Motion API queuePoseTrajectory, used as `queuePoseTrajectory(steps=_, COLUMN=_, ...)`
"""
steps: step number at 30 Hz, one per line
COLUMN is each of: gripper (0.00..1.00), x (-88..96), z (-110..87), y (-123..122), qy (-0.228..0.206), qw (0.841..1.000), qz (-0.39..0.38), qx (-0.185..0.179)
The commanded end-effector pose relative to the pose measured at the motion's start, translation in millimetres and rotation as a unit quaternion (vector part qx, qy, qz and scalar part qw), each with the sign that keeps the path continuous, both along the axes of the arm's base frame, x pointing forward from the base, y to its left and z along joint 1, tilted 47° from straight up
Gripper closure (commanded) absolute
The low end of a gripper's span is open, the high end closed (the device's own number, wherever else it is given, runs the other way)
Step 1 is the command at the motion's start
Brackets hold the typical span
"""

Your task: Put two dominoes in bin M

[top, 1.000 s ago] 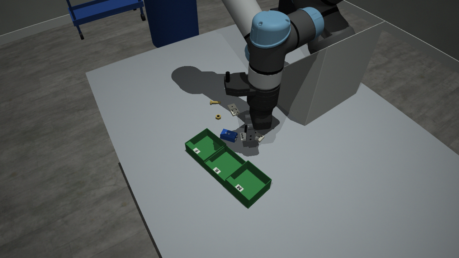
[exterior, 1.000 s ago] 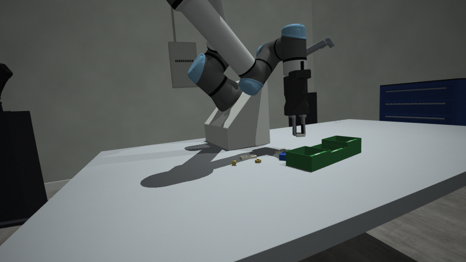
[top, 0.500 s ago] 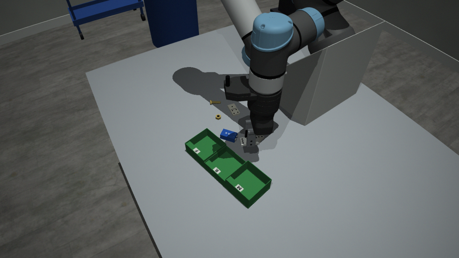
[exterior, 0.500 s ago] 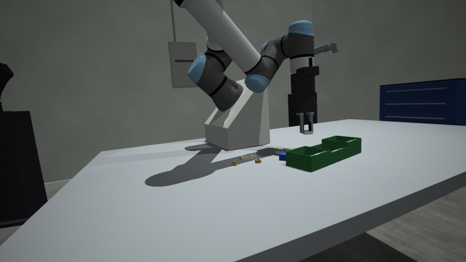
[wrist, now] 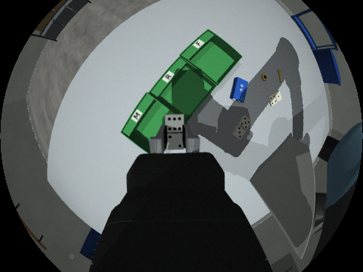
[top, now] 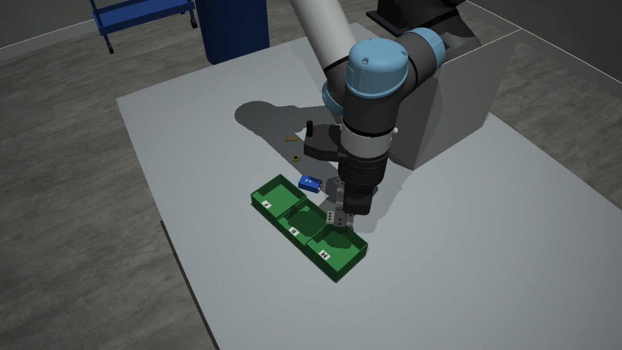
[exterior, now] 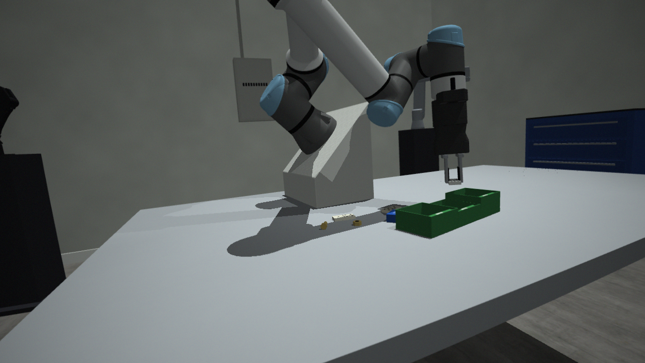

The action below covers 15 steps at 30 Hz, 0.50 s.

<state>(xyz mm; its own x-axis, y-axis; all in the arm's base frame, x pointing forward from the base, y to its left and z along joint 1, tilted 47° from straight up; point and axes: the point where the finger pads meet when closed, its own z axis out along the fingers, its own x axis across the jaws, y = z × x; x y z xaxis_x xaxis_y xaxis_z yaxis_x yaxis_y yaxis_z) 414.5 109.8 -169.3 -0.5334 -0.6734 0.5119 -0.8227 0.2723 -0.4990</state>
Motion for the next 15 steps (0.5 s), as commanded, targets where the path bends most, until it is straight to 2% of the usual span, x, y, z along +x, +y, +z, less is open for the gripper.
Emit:
queuePoseTrajectory(steps=1, gripper=0.51, x=12.3, z=-15.2, y=17.0, qy=-0.035, qw=0.998, qz=-0.042, qx=0.005)
queuePoseTrajectory(steps=2, gripper=0.51, x=14.9, z=-18.7, y=21.1, qy=-0.06, qw=0.996, qz=-0.065, qx=0.013)
queuePoseTrajectory(steps=8, gripper=0.51, x=16.1, z=-20.3, y=23.0, qy=-0.109, qw=0.988, qz=-0.109, qx=0.029)
queuePoseTrajectory(steps=15, gripper=0.51, x=16.8, z=-21.0, y=23.8, qy=-0.166, qw=0.971, qz=-0.169, qx=0.043)
